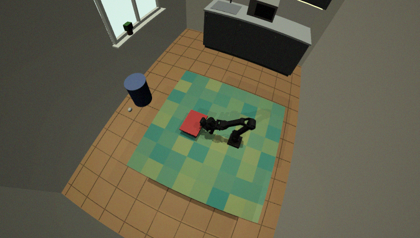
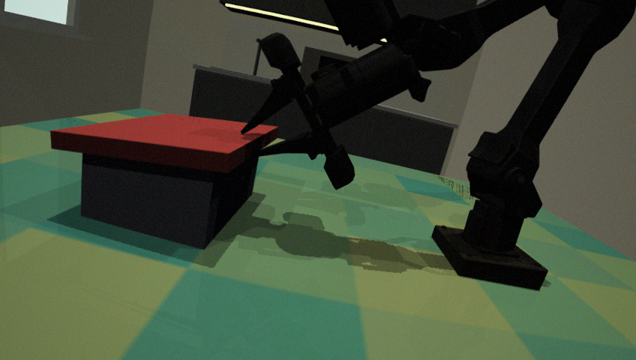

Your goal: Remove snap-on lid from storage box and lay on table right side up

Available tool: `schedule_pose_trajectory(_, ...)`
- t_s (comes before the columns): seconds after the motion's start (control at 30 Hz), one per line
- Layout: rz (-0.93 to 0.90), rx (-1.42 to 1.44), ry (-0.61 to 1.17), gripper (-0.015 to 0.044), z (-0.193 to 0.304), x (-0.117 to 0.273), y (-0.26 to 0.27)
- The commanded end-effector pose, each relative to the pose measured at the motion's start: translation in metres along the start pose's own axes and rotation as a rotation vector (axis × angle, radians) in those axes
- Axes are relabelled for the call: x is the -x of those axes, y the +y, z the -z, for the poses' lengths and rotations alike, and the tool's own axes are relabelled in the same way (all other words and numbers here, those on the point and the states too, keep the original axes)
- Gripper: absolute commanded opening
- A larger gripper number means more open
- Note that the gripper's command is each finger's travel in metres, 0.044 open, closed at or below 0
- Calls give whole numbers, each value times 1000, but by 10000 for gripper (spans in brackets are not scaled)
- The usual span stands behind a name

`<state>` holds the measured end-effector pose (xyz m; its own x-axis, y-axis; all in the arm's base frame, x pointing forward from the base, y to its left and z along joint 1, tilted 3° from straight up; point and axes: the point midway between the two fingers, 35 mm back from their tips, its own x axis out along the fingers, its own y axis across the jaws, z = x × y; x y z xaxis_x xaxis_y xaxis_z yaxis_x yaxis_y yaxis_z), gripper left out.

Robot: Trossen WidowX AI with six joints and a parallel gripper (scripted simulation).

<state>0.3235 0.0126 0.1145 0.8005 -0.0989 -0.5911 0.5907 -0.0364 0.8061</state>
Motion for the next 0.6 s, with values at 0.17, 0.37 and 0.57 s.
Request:
schedule_pose_trajectory(0.17, -1, 1, 1, 0, 0, -1, 1)
schedule_pose_trajectory(0.37, -1, 1, 1, 0, 0, -1, 1)
schedule_pose_trajectory(0.57, -1, 1, 1, 0, 0, -1, 2)
